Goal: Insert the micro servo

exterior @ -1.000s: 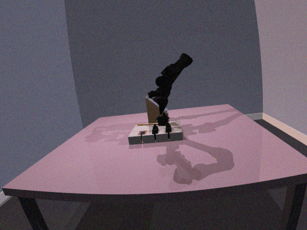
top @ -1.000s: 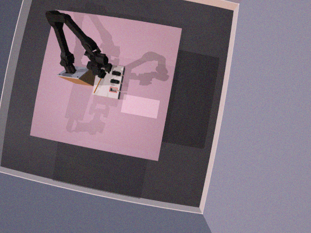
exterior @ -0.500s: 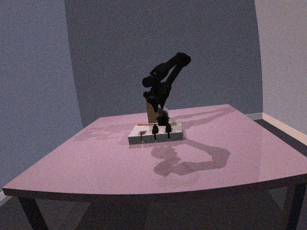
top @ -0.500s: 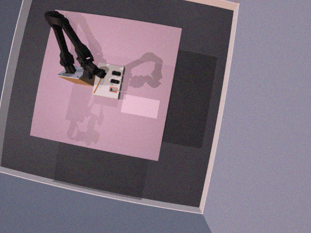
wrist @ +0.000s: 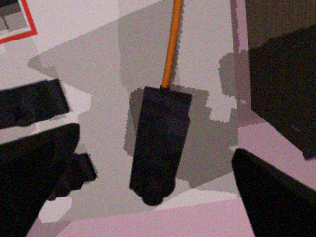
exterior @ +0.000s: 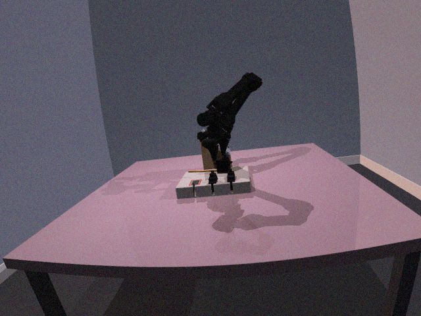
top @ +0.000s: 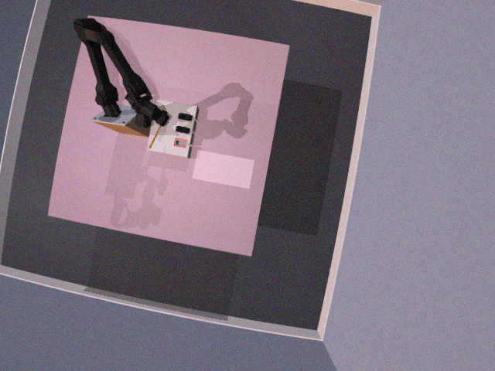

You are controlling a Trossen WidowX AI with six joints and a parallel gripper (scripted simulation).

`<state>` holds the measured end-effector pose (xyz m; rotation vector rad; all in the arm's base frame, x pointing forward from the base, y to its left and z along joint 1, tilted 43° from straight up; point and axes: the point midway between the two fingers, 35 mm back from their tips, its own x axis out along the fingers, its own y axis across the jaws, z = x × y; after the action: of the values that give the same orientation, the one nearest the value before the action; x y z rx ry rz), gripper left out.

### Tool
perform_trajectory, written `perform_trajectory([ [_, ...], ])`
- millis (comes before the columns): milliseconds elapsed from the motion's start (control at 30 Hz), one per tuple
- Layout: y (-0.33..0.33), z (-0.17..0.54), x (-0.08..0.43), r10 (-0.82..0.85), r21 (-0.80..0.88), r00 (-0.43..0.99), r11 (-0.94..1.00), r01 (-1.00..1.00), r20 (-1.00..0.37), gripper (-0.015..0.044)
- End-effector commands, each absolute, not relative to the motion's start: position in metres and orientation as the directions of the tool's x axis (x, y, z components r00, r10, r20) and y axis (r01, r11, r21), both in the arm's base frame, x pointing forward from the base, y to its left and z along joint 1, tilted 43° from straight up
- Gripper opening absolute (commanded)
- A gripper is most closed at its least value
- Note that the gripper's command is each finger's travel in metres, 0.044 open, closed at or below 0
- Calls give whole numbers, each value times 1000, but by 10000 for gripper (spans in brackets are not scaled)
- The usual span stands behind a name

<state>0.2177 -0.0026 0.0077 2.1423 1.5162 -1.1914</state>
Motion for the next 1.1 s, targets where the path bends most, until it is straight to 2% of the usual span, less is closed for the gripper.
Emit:
perform_trajectory([
  [0,1,4,217,668,-244,117,-422,873,-735,440],
  [367,12,-6,219,669,-244,117,-422,873,-734,440],
  [733,12,-6,219,669,-244,117,-422,873,-734,151],
  [933,12,-6,219,669,-244,117,-422,873,-734,111],
  [1067,6,-1,218,668,-244,117,-422,873,-735,6],
])
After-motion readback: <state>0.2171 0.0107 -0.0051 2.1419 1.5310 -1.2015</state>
